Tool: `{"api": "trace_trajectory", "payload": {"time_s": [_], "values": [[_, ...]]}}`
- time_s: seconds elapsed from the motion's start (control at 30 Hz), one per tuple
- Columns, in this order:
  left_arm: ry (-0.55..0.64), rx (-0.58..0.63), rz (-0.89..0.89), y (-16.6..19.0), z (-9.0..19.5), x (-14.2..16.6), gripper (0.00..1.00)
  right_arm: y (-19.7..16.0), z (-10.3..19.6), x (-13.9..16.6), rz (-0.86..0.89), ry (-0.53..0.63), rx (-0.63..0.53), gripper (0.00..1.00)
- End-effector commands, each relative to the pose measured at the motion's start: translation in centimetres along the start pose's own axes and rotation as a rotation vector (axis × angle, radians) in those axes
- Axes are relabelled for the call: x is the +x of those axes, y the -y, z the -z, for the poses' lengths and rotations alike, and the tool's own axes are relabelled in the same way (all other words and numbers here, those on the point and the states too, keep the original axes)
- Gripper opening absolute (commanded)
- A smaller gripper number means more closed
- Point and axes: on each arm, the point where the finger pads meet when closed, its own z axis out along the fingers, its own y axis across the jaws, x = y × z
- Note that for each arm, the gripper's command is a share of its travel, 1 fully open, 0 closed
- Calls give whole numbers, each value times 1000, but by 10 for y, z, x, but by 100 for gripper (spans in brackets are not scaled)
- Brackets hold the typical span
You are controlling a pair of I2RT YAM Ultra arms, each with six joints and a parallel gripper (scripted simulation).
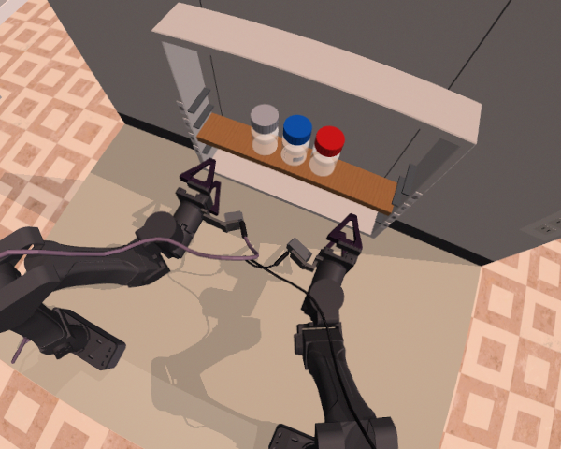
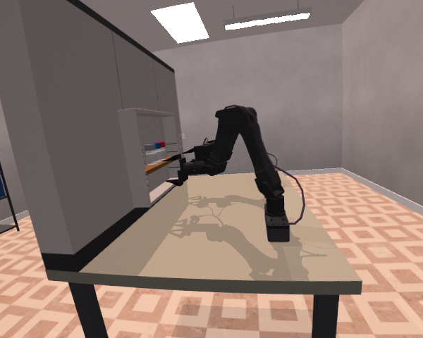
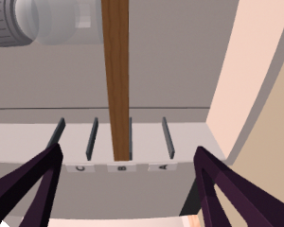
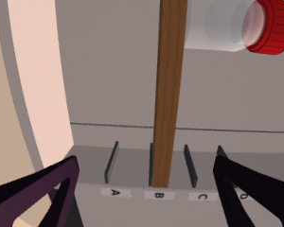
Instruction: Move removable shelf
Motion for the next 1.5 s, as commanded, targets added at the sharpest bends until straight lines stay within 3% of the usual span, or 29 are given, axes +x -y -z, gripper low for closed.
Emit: {"api": "trace_trajectory", "payload": {"time_s": [0.0,1.47], "values": [[-5,-29,21,-10,-8,-5,100,16,-4,-4,-26,1,48,100],[-5,-29,21,-11,-59,-4,100,18,-55,-4,-26,1,48,100]]}}
